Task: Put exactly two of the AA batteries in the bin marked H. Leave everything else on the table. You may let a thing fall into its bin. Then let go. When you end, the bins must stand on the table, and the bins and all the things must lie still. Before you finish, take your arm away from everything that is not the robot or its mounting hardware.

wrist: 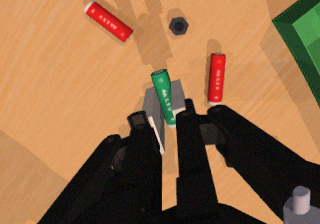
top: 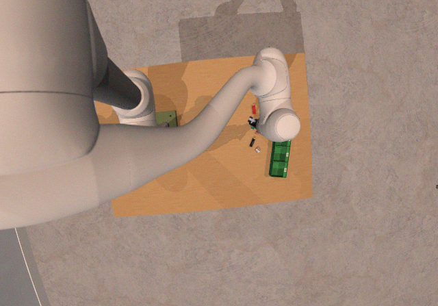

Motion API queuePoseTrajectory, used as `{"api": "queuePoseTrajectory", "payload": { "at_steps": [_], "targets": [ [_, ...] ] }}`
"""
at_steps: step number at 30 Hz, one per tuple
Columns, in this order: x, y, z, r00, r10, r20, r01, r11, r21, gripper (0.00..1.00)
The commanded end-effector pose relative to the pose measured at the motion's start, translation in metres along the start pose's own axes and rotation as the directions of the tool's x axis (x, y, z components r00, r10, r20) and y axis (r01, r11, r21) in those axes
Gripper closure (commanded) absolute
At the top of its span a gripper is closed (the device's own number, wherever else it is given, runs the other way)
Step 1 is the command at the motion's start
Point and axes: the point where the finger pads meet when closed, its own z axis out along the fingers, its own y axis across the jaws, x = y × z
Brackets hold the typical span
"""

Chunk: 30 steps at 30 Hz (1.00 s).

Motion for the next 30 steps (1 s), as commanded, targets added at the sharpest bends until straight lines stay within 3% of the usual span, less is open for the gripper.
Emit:
{"api": "queuePoseTrajectory", "payload": {
  "at_steps": [1,4,30],
  "targets": [
    [0.0006,0.0010,-0.0149,1.000,-0.003,-0.003,0.002,1.000,-0.001,0.95],
    [0.0005,0.0010,-0.0249,1.000,-0.003,-0.003,0.002,1.000,-0.001,0.95],
    [0.0005,0.0010,-0.0249,1.000,-0.003,-0.003,0.002,1.000,-0.001,0.95]
  ]
}}
